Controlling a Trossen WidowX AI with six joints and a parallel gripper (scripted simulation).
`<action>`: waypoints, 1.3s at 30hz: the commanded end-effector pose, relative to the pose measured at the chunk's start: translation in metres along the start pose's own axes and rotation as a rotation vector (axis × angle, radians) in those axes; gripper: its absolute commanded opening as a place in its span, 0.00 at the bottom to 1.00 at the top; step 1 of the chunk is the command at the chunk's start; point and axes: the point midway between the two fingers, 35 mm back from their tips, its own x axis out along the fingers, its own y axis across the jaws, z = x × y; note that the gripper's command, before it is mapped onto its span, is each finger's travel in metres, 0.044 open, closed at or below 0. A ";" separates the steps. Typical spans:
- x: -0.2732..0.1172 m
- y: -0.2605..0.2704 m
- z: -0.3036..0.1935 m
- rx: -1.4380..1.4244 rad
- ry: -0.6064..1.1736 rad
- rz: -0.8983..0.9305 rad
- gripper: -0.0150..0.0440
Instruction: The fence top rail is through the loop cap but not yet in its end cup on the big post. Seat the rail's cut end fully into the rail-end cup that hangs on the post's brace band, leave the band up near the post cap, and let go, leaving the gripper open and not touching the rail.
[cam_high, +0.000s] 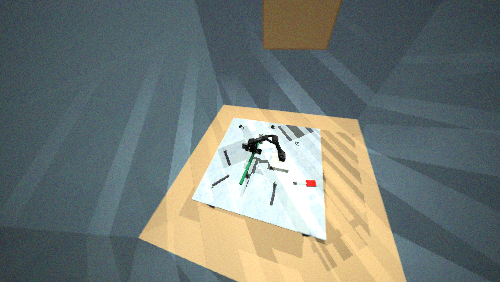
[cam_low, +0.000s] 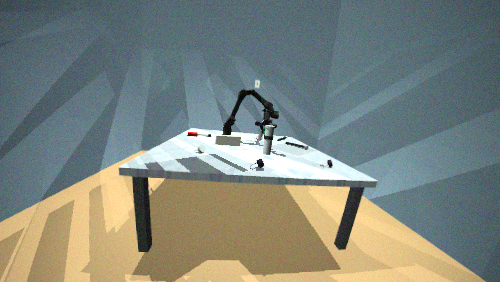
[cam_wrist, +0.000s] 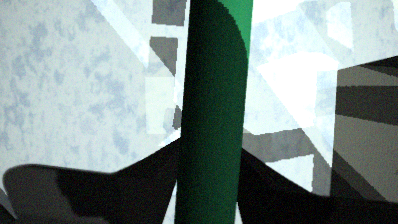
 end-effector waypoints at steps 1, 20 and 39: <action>-0.002 0.004 0.006 0.010 -0.001 0.010 0.25; 0.007 0.000 0.021 0.003 -0.003 -0.002 0.25; 0.007 0.000 0.021 0.003 -0.003 -0.002 0.25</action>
